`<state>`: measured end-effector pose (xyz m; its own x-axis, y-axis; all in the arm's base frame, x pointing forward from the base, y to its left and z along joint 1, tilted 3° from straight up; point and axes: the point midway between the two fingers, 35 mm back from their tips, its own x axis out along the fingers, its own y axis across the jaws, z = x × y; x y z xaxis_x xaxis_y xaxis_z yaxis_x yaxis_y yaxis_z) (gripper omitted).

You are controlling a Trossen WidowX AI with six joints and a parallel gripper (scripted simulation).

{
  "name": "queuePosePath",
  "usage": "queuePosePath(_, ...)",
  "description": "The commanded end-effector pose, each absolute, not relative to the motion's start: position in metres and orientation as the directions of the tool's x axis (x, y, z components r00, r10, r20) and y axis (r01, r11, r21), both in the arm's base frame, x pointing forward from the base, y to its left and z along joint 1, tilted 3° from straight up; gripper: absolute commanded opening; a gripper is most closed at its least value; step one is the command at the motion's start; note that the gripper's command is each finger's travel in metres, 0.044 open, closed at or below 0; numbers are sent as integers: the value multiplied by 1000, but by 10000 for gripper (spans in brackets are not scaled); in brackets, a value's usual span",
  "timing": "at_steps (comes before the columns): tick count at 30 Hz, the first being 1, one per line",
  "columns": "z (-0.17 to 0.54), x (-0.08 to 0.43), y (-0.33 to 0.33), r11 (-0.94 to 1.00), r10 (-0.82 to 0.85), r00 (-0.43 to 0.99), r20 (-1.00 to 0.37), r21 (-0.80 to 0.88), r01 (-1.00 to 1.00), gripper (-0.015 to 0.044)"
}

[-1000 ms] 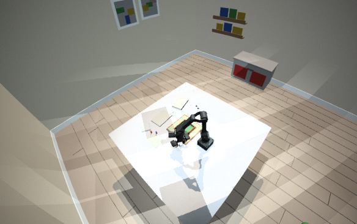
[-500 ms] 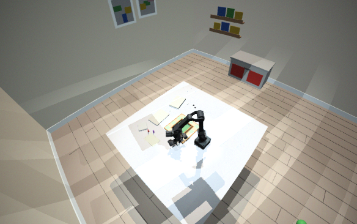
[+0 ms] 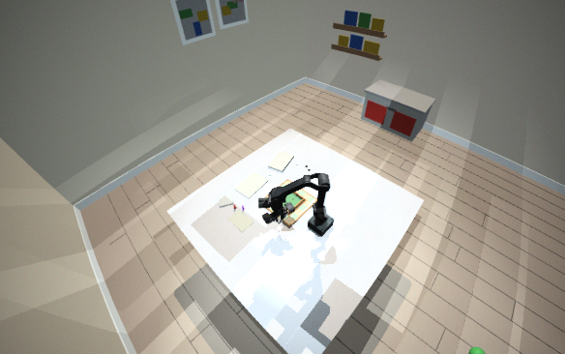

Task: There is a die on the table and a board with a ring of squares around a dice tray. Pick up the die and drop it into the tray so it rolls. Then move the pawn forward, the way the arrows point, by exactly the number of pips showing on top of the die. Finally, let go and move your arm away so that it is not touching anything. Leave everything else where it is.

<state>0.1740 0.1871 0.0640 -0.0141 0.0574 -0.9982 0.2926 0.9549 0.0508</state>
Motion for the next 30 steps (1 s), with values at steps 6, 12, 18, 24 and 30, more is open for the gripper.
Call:
queuePosePath(6, 110, 172, 180, 956, 63, -13, -998, 57, 288, 0)
queuePosePath(12, 108, 179, 174, 957, 62, -12, -998, 56, 285, 0)
queuePosePath(18, 101, 198, 157, 960, 57, -9, -998, 53, 274, 0)
queuePosePath(24, 95, 216, 137, 970, 57, -8, -998, 53, 236, 0)
queuePosePath(30, 89, 233, 116, 979, 55, -6, -998, 53, 195, 0)
